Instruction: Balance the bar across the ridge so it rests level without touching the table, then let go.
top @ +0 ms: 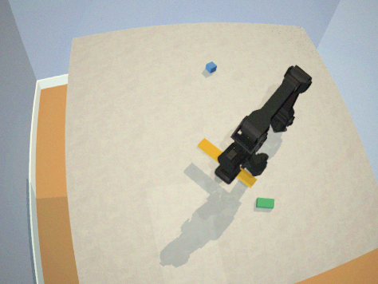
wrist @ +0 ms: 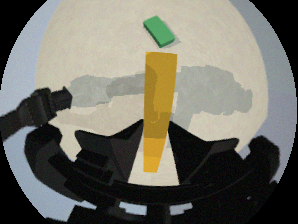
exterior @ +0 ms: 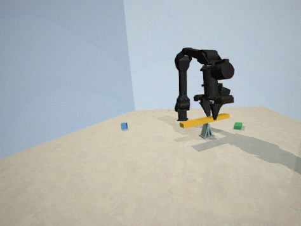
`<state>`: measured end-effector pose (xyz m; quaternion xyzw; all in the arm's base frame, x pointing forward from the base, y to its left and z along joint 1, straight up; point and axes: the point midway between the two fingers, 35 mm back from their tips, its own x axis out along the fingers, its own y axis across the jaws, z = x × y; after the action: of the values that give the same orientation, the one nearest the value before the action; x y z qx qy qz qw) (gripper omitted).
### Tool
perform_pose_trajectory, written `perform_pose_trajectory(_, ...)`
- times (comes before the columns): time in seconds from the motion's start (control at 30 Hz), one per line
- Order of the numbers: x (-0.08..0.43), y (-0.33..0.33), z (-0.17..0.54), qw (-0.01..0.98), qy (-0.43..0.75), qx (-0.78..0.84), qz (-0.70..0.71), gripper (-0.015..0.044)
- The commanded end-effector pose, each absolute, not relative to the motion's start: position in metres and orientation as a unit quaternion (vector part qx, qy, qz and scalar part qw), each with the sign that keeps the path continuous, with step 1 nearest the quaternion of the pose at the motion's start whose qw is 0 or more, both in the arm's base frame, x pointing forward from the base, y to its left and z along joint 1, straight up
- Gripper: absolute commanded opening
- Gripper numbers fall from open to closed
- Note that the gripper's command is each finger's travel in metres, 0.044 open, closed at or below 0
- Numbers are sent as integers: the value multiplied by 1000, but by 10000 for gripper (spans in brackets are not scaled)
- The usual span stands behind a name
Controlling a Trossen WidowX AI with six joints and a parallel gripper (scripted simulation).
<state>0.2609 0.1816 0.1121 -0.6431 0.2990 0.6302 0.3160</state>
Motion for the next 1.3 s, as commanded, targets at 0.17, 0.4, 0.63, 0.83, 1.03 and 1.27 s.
perform_pose_trajectory(0.17,261,182,112,316,299,-643,630,185)
perform_pose_trajectory(0.4,261,182,112,316,299,-643,630,185)
perform_pose_trajectory(0.63,261,182,112,316,299,-643,630,316)
perform_pose_trajectory(0.83,261,182,112,316,299,-643,630,440)
perform_pose_trajectory(1.03,264,184,151,316,299,-643,630,440)
perform_pose_trajectory(1.27,259,180,212,316,299,-643,630,440)
